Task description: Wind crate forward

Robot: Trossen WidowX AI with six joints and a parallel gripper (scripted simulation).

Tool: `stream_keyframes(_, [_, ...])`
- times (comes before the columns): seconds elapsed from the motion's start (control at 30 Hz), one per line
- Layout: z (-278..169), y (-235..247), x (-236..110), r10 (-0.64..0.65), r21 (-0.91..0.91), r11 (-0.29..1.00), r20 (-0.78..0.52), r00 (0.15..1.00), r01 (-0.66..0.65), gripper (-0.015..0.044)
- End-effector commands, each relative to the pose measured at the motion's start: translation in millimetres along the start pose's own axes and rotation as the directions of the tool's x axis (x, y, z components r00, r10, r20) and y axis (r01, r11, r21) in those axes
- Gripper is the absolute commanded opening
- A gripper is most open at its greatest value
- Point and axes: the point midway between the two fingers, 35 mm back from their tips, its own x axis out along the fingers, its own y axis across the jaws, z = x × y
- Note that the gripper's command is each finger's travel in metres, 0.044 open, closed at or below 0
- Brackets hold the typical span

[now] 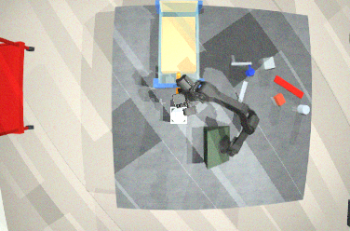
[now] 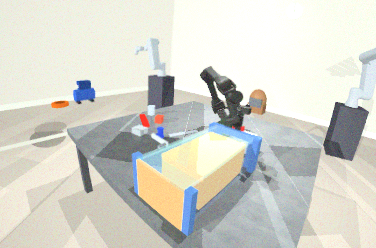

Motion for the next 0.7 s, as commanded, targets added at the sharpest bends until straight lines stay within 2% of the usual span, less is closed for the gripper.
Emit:
stream_keyframes(0.0, [13,-5,7,-0.008,0.001,1.0,0.012,1.0,0.008,0.0])
stream_keyframes(0.67, [36,-7,17,-0.009,0.001,1.0,0.014,1.0,0.009,0.0])
